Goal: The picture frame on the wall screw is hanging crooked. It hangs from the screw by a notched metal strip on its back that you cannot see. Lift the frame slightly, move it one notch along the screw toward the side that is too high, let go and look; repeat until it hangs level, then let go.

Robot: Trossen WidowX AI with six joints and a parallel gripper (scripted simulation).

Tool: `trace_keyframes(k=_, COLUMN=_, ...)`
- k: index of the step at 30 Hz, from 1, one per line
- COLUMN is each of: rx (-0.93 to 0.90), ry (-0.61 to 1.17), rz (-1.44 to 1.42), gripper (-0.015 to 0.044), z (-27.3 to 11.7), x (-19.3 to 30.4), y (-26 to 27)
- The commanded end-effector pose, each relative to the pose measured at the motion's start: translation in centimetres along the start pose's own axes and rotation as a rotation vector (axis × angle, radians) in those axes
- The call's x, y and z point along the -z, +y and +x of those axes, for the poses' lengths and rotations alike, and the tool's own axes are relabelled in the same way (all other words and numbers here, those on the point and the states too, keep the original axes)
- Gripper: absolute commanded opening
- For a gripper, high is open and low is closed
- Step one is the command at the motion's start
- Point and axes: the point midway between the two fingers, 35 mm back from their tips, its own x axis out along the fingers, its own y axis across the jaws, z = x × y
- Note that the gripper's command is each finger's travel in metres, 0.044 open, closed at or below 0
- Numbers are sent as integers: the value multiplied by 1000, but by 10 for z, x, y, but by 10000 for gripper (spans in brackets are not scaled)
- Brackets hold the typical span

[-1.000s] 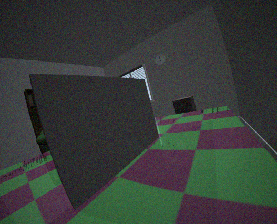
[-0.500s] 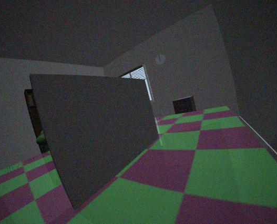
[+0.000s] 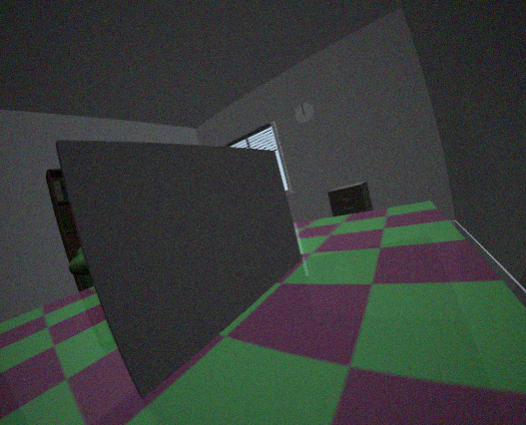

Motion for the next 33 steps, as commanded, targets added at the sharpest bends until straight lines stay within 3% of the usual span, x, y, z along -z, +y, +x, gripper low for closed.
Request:
trace_keyframes(k=1, rx=1, ry=-1, rz=0, gripper=0, z=0, x=0, y=0)
trace_keyframes(k=33, rx=1, ry=2, rz=148, gripper=0, z=0, x=0, y=0)
